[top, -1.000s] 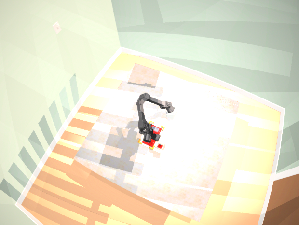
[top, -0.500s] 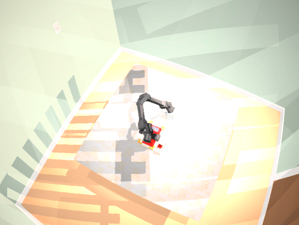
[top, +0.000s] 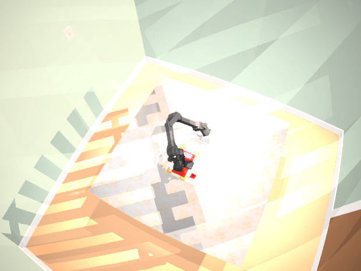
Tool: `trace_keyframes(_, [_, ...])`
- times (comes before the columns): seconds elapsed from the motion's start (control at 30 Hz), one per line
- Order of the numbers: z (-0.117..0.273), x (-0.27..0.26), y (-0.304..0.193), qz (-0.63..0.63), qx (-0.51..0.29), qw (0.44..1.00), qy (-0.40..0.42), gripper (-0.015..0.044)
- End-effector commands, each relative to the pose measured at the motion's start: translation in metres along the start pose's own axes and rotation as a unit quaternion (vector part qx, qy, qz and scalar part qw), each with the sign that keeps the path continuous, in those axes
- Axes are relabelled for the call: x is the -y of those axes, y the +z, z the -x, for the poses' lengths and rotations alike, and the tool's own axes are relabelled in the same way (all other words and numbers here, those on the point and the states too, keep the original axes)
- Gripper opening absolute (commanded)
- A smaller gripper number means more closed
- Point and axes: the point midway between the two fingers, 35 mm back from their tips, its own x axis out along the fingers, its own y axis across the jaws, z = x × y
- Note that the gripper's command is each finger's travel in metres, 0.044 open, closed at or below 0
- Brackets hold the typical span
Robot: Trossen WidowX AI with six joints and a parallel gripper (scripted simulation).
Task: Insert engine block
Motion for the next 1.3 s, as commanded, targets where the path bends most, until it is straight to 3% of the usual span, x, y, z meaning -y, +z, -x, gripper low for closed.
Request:
trace_keyframes(0.0, [0.0013,0.0016,0.0001,-0.058,0.003,0.998,-0.001,0.0159])
trace_keyframes(0.33, [0.0013,0.0015,0.0002,-0.094,0.003,0.996,-0.001,0.0159])
trace_keyframes(0.8, [0.0014,0.0016,0.0,0.064,0.003,0.998,-0.002,0.0159])
trace_keyframes(1.27, [0.0014,0.0016,0.0001,-0.107,0.003,0.994,-0.001,0.0159])
